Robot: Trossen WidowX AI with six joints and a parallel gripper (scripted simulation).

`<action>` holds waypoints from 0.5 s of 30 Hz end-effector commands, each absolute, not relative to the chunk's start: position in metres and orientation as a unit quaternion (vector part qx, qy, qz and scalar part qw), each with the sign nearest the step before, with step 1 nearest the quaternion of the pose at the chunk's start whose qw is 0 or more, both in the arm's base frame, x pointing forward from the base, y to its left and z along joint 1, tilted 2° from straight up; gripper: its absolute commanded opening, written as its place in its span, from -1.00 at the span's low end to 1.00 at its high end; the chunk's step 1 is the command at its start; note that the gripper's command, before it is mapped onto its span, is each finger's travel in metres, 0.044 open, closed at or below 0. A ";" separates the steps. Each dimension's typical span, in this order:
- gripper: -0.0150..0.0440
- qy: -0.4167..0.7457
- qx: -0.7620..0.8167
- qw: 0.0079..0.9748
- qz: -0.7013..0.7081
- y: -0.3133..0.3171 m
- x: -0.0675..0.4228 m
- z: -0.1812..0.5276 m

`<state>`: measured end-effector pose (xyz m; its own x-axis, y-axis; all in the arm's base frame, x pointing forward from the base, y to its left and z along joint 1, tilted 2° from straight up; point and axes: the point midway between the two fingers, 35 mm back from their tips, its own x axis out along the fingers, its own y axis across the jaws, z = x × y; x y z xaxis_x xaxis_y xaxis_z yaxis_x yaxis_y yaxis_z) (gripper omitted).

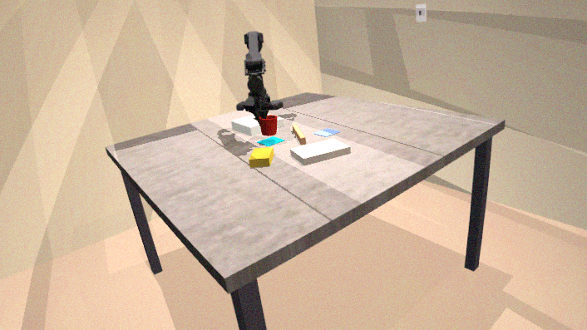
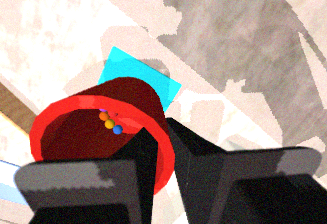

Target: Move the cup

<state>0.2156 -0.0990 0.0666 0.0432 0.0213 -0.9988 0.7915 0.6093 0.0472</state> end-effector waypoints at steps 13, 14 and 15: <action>-0.49 0.629 0.326 0.641 -0.297 -0.098 0.213 0.043; -0.49 0.629 0.326 0.641 -0.297 -0.098 0.213 0.042; -0.49 0.629 0.326 0.641 -0.297 -0.098 0.213 0.041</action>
